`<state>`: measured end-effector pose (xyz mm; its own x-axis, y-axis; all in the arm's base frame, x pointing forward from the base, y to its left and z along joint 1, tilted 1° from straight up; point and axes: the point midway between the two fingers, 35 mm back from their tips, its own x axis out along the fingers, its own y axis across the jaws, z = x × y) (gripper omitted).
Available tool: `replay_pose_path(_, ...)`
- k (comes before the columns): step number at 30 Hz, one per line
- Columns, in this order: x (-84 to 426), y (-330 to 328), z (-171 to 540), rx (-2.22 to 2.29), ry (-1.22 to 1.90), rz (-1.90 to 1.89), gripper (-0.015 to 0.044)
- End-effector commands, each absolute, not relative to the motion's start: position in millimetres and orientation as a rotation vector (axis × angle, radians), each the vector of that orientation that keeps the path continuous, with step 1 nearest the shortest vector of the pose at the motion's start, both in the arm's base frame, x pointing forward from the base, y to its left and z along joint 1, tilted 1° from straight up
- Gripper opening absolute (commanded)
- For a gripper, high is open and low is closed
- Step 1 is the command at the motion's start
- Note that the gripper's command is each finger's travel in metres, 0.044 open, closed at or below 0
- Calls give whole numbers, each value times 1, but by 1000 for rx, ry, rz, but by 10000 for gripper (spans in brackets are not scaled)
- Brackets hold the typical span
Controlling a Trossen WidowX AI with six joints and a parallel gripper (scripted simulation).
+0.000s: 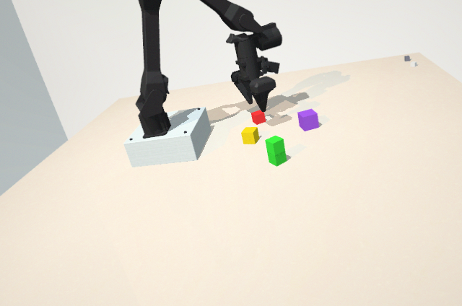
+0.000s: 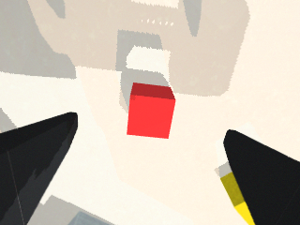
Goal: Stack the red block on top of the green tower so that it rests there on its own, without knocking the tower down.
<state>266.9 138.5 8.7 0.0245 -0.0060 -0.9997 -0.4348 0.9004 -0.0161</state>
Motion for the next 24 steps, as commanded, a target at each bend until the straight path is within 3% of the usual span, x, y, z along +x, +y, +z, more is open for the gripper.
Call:
replay_pose_path(1, 266, 139, 3, -360, 1525, 346, 440)
replay_pose_path(24, 266, 139, -29, -360, 1525, 346, 440)
